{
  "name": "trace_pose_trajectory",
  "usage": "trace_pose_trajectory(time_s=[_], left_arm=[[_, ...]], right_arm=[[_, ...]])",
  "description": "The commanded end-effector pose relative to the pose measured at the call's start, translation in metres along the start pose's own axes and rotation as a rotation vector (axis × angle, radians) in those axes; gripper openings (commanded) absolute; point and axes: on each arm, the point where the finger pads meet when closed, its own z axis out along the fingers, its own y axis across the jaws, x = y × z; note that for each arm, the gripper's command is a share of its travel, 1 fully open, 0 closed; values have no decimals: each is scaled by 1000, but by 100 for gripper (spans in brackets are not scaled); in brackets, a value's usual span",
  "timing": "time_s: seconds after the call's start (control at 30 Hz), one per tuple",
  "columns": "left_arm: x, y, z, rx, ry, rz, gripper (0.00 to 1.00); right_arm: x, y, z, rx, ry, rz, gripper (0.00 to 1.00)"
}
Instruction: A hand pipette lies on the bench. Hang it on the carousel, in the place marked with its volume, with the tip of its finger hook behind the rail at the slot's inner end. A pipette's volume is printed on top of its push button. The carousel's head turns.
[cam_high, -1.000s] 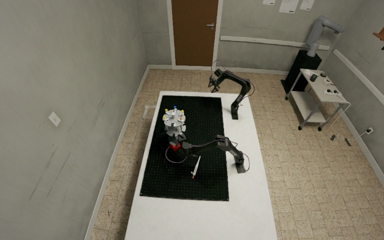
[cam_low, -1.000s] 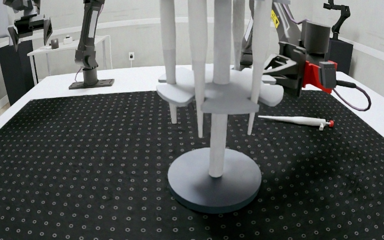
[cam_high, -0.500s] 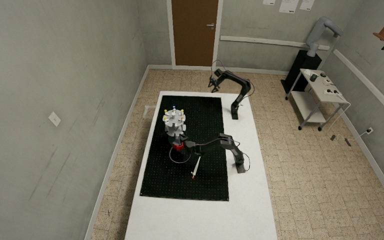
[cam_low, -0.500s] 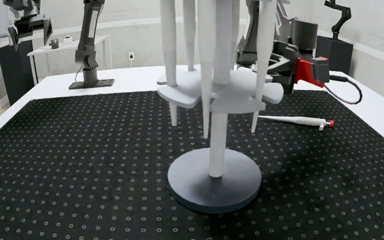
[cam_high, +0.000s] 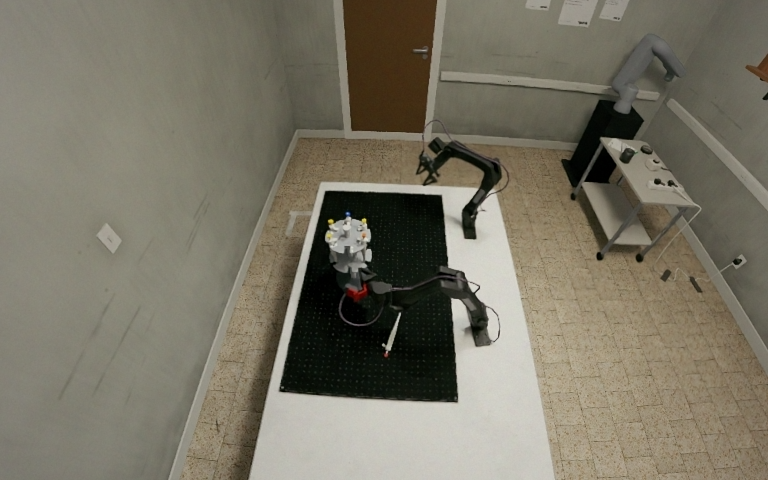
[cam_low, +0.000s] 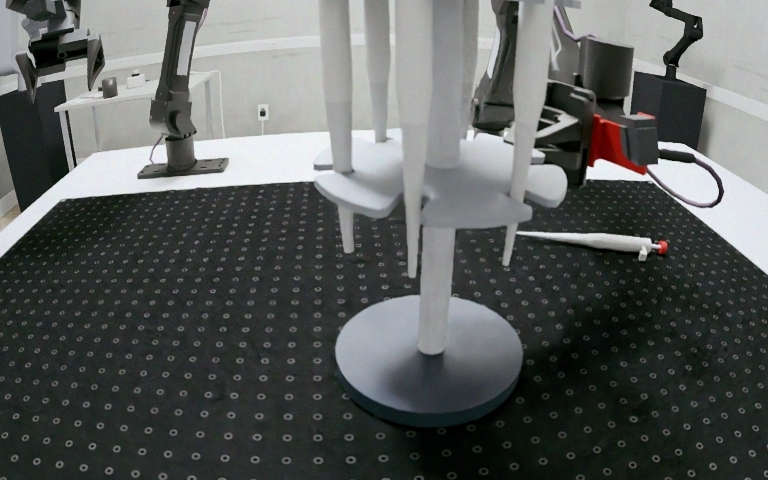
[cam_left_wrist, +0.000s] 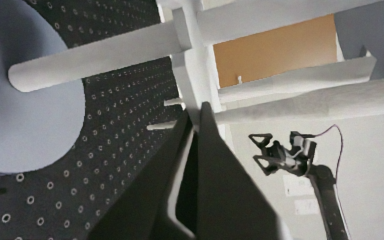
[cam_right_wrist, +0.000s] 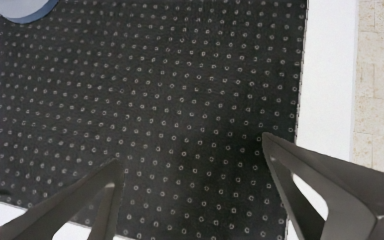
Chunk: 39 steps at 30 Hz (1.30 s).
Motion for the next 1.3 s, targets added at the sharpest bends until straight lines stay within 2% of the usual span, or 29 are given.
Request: trace_pose_trajectory(time_s=[0.0,0.93,0.97,1.07,1.27], left_arm=[[3,-37,5,55,-10,66,0],[3,-37,5,55,-10,66,0],[8,-20,2,32,-46,30,0],[12,-19,3,34,-137,28,0],[20,-18,4,34,-137,28,0]], right_arm=[[-7,-4,-4,9,-24,-12,100],[-7,-4,-4,9,-24,-12,100],[-7,-4,-4,9,-24,-12,100],[-7,-4,-4,9,-24,-12,100],[-7,-4,-4,9,-24,-12,100]])
